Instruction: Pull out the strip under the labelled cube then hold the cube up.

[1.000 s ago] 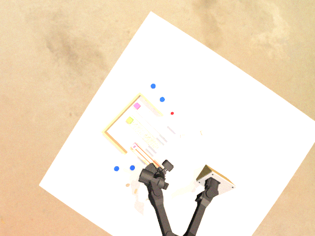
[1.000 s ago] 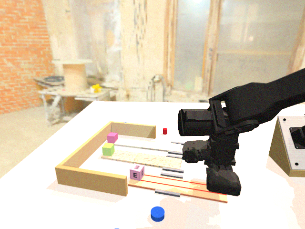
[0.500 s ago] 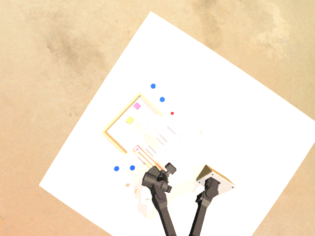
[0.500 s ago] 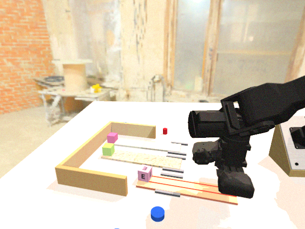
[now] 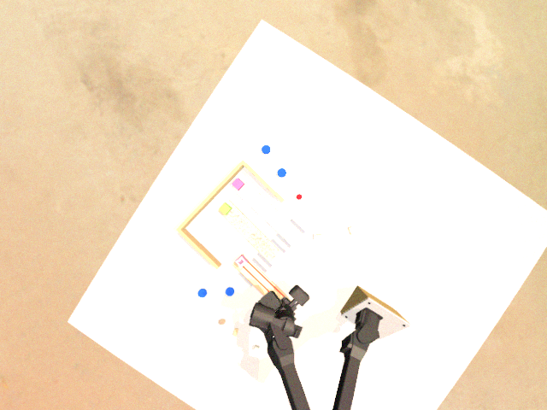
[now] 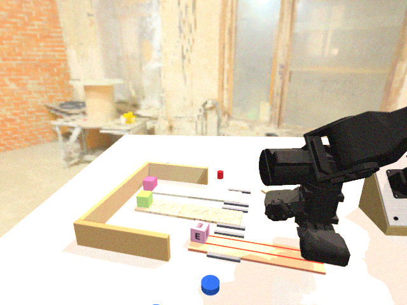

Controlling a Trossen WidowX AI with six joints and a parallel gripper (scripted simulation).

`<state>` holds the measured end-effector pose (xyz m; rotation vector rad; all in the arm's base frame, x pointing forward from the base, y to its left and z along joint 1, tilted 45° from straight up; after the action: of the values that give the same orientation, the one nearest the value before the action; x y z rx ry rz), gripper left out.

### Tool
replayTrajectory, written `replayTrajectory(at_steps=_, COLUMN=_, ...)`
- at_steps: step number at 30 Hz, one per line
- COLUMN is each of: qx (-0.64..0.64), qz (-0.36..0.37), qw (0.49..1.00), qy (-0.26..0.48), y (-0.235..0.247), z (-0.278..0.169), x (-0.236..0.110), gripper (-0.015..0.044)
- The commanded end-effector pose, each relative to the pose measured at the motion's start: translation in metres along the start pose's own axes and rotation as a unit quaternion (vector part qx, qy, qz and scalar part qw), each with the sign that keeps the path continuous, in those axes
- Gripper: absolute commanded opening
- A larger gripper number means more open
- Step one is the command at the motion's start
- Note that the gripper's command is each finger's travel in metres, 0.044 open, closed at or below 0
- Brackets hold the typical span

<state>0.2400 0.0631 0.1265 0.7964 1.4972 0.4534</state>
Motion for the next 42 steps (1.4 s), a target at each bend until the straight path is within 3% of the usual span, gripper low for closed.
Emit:
replayTrajectory(at_steps=1, qx=0.003, qz=-0.003, qw=1.0, qy=0.013, y=-0.001, z=-0.006, x=0.005, gripper=0.0)
replayTrajectory(at_steps=21, qx=0.003, qz=-0.003, qw=1.0, qy=0.013, y=-0.001, z=-0.006, x=0.005, gripper=0.0)
replayTrajectory(at_steps=27, qx=0.002, qz=-0.004, qw=1.0, qy=0.013, y=0.001, z=0.004, x=-0.04, gripper=0.0)
replayTrajectory(at_steps=31, qx=0.002, qz=-0.004, qw=1.0, qy=0.013, y=0.001, z=0.004, x=-0.042, gripper=0.0)
replayTrajectory(at_steps=42, qx=0.057, qz=-0.005, qw=0.998, qy=0.012, y=-0.001, z=0.05, x=-0.043, gripper=0.0289)
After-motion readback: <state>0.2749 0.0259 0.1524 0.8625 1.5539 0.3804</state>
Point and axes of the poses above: the point midway between the two fingers, 35 mm back from their tips, its own x axis out along the fingers, its own y axis across the jaws, z = x × y, the point moved 9 cm from there along -x, back along the fingers
